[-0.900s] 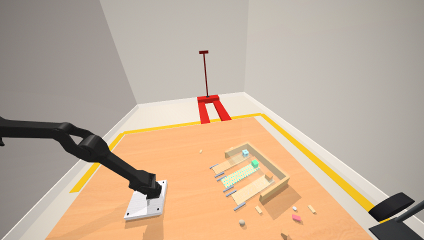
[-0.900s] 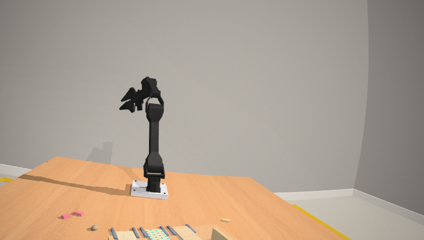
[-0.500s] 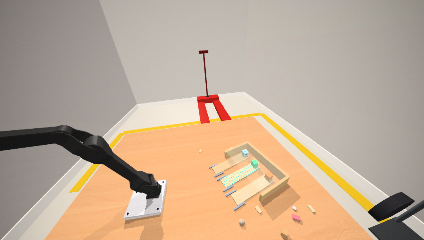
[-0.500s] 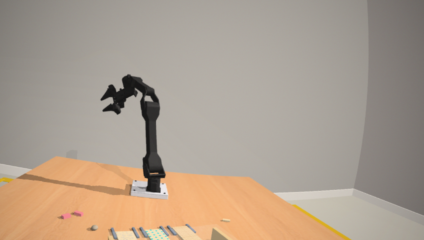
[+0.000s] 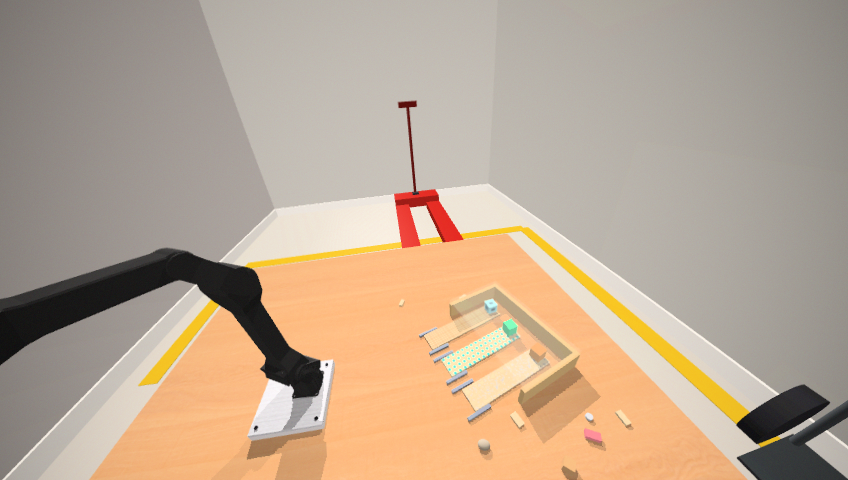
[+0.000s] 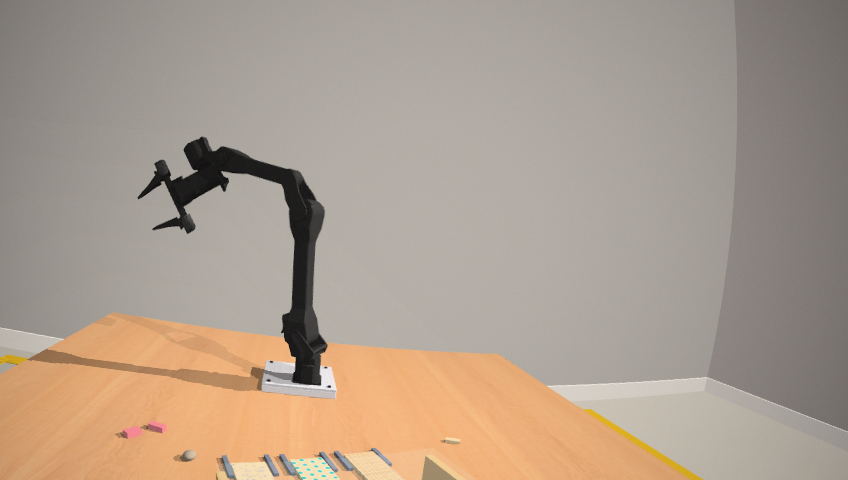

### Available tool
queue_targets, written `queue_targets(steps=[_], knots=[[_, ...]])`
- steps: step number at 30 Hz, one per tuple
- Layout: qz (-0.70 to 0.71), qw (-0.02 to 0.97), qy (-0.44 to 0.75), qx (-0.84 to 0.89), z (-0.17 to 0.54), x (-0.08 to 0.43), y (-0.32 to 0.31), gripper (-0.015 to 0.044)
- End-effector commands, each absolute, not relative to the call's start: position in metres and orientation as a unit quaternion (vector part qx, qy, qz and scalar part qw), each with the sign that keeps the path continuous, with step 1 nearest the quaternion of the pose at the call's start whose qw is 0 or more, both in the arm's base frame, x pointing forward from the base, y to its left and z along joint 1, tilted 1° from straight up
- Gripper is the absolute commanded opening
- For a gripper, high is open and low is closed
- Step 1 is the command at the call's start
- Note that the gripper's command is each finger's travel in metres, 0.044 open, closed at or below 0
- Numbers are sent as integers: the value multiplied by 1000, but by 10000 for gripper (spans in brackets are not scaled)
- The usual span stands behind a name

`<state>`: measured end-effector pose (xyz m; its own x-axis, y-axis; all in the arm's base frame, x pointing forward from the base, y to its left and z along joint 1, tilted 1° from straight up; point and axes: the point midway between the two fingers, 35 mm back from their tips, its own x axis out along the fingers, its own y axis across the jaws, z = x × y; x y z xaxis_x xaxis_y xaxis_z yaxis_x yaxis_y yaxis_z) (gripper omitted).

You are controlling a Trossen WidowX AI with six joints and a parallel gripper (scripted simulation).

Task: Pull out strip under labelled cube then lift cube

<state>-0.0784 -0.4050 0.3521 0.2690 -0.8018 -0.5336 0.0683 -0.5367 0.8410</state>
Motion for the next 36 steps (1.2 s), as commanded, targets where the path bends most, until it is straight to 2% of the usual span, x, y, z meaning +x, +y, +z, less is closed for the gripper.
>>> queue_targets(steps=[1,10,20,28,36], knots=[[-543,467,-203,668,347,-21,-405,400],[-492,642,-20,588,325,125,-366,400],[-365,810,151,434,293,253,-263,400],[-220,905,244,271,262,310,-149,400],[-53,953,285,88,229,321,-31,400]])
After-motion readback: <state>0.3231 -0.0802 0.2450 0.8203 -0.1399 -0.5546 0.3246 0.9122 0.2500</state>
